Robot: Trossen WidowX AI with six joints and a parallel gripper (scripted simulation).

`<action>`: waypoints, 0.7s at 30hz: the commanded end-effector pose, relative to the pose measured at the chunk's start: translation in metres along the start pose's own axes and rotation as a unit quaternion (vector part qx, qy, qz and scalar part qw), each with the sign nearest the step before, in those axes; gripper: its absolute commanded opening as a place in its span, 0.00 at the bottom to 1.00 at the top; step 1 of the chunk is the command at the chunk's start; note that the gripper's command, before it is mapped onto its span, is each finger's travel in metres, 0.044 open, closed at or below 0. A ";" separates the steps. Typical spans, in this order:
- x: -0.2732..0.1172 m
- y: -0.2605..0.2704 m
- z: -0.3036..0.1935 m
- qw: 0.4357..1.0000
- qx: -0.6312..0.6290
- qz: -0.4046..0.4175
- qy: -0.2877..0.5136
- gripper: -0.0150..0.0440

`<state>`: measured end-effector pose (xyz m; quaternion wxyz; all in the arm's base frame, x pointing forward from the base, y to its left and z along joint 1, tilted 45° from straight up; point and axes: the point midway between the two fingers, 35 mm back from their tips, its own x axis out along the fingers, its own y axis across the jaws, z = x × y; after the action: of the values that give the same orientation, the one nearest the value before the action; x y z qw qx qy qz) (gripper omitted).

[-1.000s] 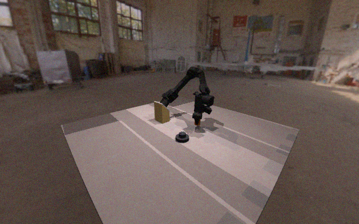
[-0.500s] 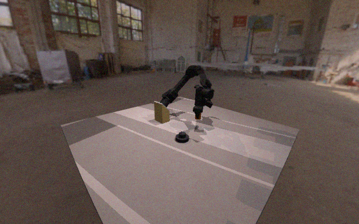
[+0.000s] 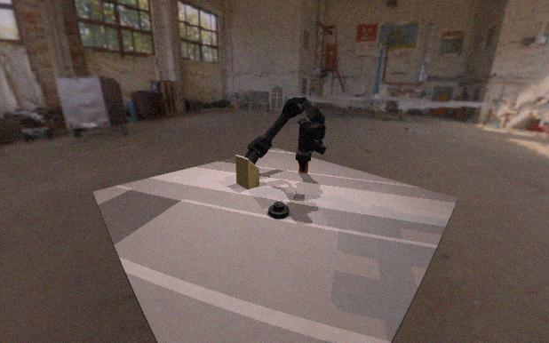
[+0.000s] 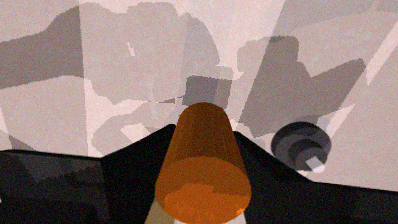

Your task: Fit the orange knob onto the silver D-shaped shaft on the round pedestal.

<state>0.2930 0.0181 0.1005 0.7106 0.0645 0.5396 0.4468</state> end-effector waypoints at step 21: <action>-0.001 -0.053 -0.013 1.000 -0.003 -0.007 -0.002 0.25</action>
<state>0.3075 -0.0099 0.0718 0.7103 0.0641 0.5402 0.4466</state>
